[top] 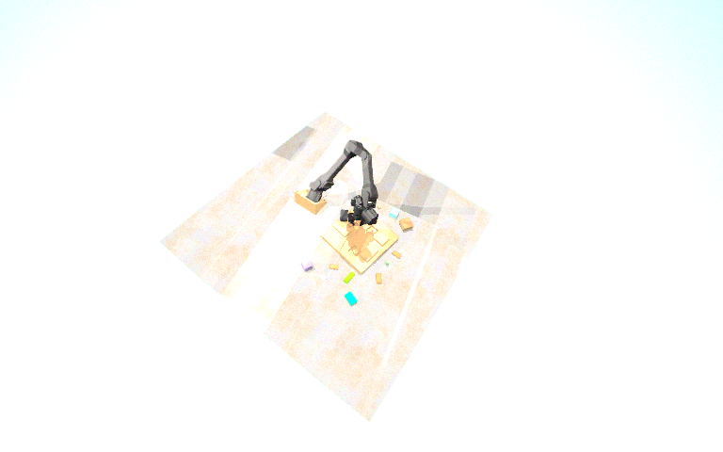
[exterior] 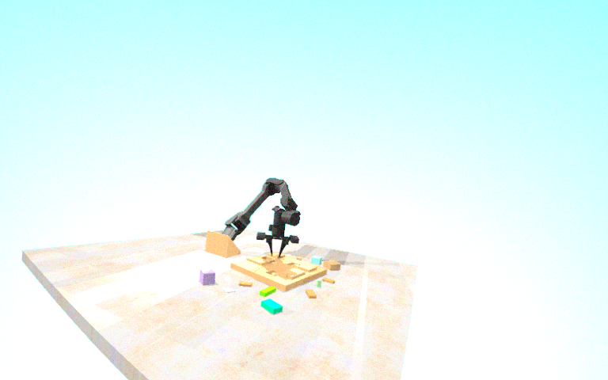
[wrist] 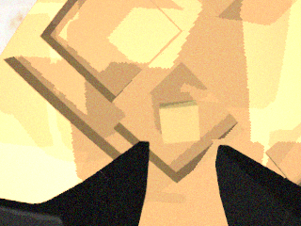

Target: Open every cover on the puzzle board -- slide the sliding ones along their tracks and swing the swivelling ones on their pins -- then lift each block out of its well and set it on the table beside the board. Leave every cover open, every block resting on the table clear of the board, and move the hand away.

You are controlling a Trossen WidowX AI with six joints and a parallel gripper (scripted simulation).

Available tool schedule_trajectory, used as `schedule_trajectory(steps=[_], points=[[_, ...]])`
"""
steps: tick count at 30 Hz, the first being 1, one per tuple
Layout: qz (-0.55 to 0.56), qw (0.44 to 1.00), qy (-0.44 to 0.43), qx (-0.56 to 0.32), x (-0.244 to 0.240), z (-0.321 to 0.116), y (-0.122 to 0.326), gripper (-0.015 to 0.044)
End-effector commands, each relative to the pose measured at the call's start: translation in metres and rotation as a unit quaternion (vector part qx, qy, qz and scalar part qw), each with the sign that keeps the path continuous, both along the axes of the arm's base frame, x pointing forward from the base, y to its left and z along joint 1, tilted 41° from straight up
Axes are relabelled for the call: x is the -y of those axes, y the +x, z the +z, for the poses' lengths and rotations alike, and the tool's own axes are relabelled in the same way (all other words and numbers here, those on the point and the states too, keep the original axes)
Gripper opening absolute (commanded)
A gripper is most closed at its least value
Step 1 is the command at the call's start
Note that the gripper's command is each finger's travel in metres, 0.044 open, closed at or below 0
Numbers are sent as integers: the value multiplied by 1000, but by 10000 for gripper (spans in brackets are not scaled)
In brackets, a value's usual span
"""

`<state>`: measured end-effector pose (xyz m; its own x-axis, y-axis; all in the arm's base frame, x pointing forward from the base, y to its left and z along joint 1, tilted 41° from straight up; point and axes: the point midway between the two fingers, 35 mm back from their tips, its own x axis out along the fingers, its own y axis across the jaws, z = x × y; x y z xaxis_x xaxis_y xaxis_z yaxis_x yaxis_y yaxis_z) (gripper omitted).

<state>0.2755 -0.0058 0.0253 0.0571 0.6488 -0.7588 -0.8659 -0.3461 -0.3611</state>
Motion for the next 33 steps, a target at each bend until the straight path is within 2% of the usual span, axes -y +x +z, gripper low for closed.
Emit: schedule_trajectory(steps=[1,33], points=[[-24,1000,3,-19,-1,0,0,144],[-202,964,17,-172,-1,0,0,144]])
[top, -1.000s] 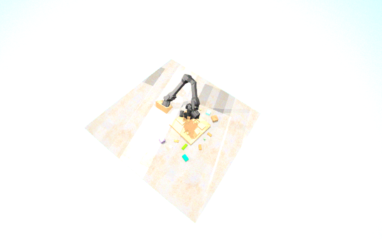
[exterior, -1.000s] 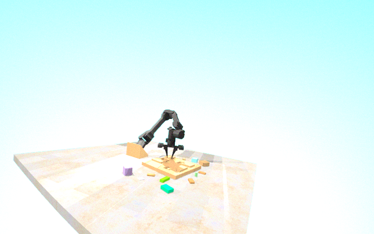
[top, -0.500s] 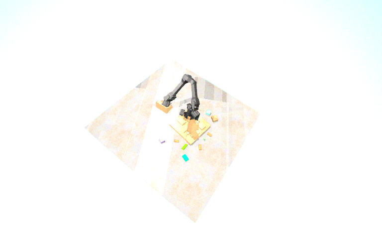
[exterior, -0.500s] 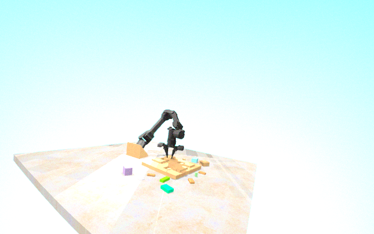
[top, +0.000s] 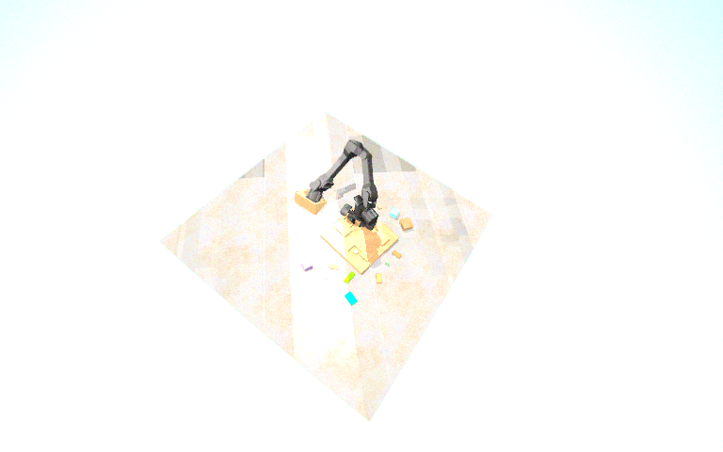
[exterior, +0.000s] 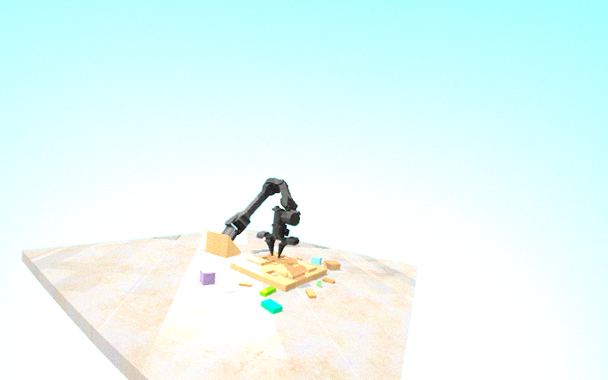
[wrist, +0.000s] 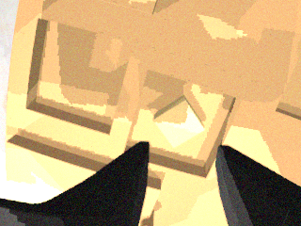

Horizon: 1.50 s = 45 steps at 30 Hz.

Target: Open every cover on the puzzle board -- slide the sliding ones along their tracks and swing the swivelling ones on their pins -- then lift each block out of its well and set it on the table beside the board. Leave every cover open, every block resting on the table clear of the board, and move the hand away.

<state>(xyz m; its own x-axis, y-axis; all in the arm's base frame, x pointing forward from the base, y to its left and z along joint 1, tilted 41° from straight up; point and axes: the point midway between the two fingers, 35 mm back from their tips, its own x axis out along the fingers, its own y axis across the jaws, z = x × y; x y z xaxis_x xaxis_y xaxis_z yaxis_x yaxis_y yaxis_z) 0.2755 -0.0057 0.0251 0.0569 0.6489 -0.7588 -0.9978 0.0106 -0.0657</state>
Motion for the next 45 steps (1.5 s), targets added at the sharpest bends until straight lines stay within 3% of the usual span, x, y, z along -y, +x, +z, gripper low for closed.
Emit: schedule_trajectory(steps=[1,45], points=[[-26,999,4,-21,0,0,0,144],[-266,936,22,-227,-1,0,1,144]])
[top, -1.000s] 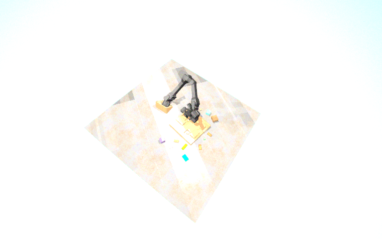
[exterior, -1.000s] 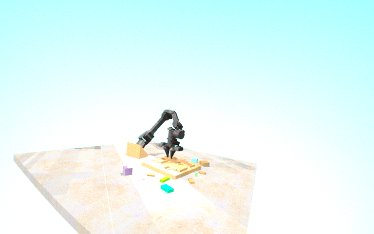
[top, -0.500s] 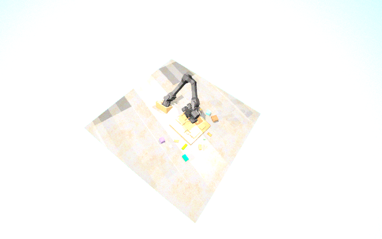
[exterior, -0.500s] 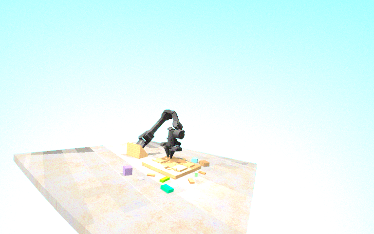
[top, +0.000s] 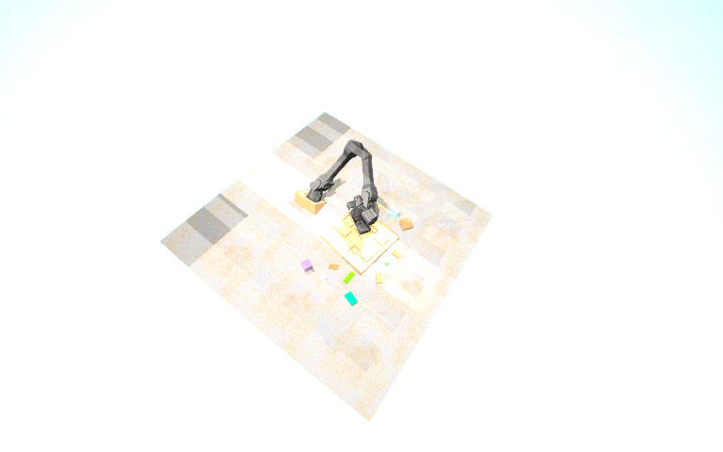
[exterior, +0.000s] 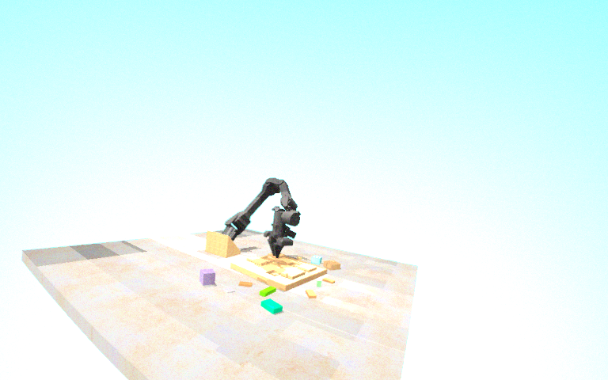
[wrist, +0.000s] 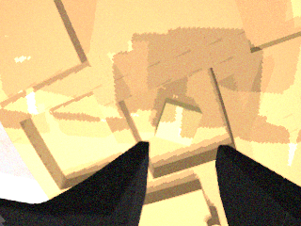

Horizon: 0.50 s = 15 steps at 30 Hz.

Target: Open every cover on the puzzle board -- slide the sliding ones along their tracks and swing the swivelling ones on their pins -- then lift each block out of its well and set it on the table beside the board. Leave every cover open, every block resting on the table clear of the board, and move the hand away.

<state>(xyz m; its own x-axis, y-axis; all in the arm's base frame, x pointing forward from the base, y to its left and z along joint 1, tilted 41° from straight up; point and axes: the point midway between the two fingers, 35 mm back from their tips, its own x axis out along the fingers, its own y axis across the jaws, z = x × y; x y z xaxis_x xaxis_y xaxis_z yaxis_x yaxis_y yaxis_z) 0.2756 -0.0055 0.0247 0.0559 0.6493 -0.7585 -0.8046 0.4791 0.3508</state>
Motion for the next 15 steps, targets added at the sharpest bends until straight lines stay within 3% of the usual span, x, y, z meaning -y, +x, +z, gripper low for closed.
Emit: schedule_trajectory(steps=[1,15], points=[[-25,1000,3,-19,0,0,1,144],[-96,992,9,-81,-1,0,1,144]])
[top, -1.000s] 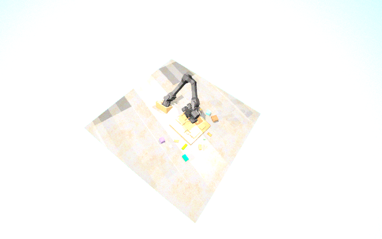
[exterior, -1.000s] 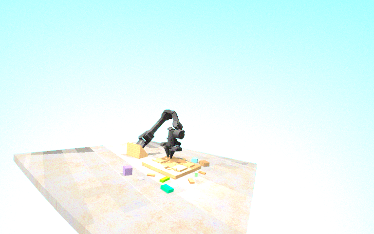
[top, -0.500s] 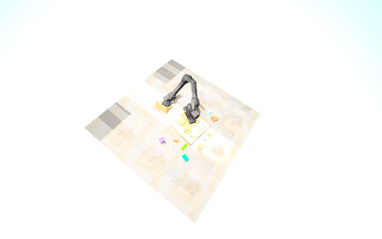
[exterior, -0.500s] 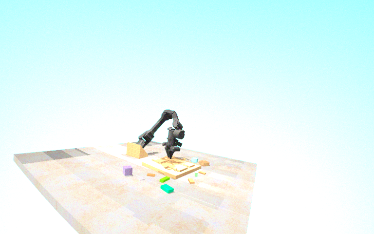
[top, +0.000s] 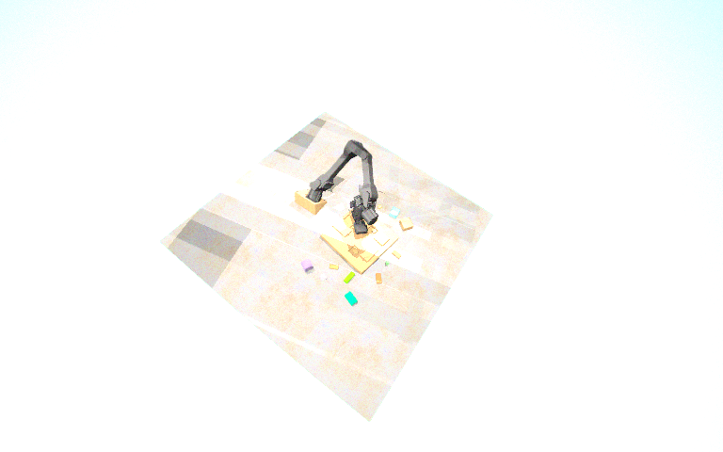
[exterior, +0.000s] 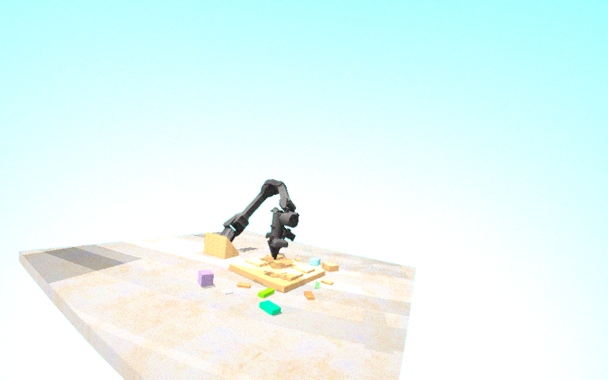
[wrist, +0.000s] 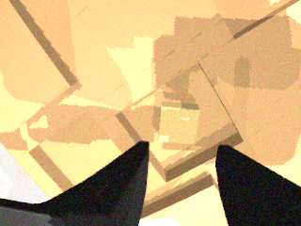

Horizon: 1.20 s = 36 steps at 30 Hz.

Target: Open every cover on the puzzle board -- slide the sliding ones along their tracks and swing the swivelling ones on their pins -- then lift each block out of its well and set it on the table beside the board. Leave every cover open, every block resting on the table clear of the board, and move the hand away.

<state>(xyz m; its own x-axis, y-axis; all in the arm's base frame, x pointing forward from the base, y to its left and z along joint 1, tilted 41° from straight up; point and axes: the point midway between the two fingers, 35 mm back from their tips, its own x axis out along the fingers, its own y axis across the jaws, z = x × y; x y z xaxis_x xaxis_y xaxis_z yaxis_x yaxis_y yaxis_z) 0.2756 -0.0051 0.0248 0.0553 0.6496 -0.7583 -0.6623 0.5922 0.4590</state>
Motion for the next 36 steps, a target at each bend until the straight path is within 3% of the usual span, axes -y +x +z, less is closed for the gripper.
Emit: schedule_trajectory(steps=[1,36], points=[[-17,1000,2,-12,0,0,0,144],[-17,1000,3,-12,-8,-10,2,144]])
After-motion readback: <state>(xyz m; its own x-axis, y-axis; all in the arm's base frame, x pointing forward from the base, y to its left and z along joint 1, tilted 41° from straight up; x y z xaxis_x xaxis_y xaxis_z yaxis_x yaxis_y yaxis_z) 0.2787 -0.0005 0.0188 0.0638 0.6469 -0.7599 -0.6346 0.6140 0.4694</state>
